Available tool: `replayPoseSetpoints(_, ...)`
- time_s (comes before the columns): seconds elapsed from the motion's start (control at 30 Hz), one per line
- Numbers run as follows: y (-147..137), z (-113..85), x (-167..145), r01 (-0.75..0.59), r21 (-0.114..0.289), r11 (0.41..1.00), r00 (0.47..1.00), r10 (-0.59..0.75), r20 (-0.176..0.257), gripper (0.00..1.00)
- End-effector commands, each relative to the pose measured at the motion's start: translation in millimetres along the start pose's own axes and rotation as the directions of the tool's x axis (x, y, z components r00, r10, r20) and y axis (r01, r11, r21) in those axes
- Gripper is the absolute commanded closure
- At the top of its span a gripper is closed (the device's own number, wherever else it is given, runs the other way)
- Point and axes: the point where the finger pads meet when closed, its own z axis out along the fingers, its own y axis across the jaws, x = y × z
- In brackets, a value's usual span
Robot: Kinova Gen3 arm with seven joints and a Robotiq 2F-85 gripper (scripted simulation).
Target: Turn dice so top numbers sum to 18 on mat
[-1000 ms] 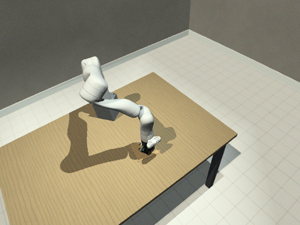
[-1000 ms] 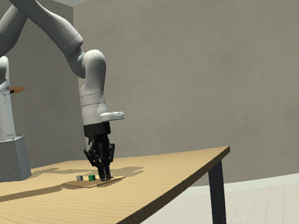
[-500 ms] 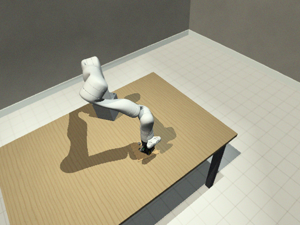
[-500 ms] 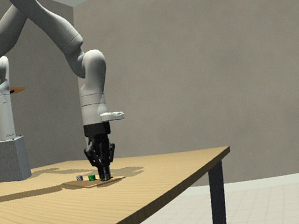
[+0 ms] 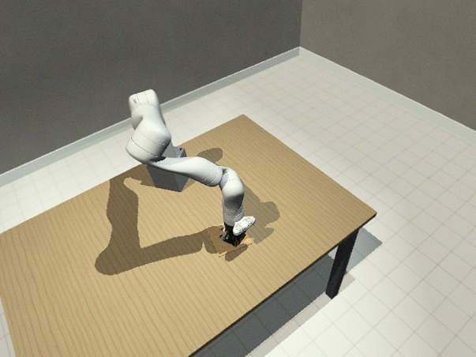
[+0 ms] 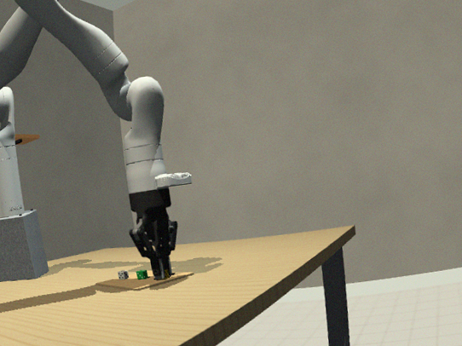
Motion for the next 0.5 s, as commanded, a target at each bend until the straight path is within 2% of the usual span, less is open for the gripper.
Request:
replayPoseSetpoints(0.0, 0.0, -0.7, 0.7, 0.0, 0.0, 1.0, 1.0, 0.0, -0.002, 0.77)
replayPoseSetpoints(0.13, 0.0, -0.7, 0.7, 0.0, 0.0, 1.0, 1.0, 0.0, -0.002, 0.73)
replayPoseSetpoints(0.17, 0.0, -0.7, 0.7, 0.0, 0.0, 1.0, 1.0, 0.0, -0.002, 0.69)
replayPoseSetpoints(0.47, 0.0, -0.7, 0.7, 0.0, 0.0, 1.0, 1.0, 0.0, -0.002, 0.69)
